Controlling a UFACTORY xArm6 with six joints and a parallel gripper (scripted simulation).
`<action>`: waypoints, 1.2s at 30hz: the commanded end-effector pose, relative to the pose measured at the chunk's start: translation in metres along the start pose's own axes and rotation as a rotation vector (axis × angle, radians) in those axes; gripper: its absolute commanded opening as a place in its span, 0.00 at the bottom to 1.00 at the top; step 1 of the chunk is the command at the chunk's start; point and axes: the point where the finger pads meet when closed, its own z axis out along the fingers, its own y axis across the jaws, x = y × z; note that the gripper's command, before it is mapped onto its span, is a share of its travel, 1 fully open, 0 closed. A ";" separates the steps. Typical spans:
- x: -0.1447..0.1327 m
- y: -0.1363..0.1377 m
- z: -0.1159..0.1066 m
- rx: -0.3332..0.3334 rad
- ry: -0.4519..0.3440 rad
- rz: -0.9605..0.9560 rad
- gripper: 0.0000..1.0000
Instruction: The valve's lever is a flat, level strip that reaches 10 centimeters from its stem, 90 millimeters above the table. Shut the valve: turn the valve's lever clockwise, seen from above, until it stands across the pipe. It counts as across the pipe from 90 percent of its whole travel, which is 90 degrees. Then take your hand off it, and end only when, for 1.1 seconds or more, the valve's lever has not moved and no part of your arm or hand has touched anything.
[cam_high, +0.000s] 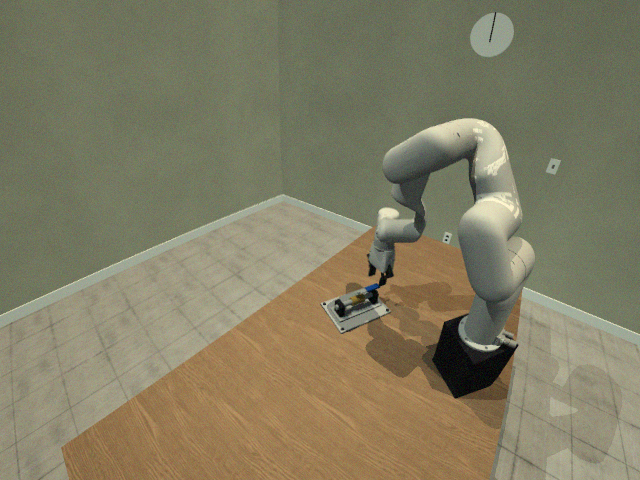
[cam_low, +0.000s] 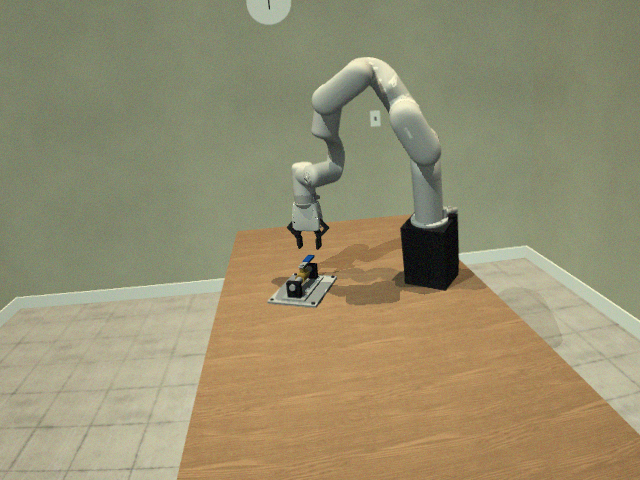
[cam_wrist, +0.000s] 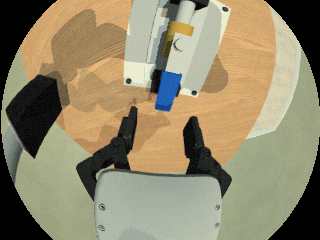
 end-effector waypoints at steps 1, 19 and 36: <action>0.000 0.002 0.005 -0.004 0.000 0.000 0.68; 0.000 0.002 0.021 -0.004 0.000 0.000 0.68; 0.000 0.002 0.022 -0.004 0.000 0.000 0.68</action>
